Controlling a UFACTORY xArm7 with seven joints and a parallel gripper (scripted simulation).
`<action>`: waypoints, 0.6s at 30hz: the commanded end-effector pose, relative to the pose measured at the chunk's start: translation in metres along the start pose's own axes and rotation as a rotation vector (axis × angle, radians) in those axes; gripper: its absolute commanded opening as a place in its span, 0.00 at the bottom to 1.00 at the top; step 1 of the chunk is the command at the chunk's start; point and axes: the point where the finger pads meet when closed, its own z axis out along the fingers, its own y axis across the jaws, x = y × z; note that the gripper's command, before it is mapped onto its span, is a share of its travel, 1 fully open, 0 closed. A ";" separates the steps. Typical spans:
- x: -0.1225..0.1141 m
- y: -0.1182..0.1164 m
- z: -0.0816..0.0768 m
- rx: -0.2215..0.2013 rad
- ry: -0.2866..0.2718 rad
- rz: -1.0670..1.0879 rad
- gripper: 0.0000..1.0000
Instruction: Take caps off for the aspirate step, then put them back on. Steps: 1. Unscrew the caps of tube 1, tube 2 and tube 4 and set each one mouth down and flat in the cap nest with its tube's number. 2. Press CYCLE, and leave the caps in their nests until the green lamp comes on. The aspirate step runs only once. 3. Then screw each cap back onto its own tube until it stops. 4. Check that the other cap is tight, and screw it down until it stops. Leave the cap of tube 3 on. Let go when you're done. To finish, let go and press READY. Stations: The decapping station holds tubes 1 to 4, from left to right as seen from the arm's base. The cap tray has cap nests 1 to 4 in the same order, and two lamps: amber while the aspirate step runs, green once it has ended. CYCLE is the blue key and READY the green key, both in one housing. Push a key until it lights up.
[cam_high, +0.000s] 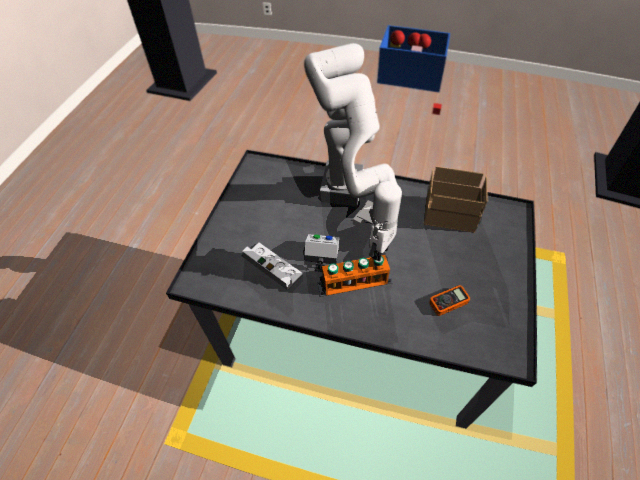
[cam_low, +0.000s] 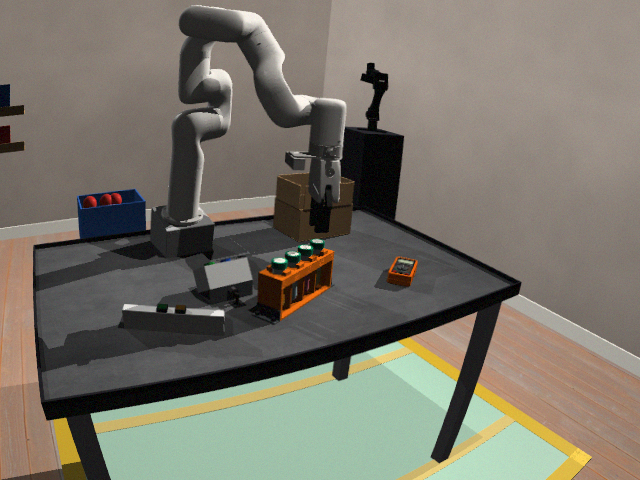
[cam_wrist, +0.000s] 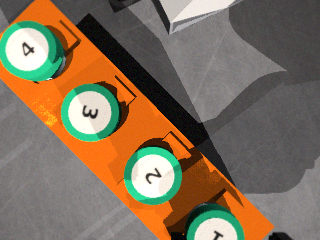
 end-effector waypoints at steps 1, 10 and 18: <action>-0.001 0.000 0.011 0.001 -0.001 0.000 0.46; -0.001 -0.001 0.032 0.001 -0.001 0.000 0.46; -0.001 -0.001 0.033 0.001 -0.001 0.000 0.46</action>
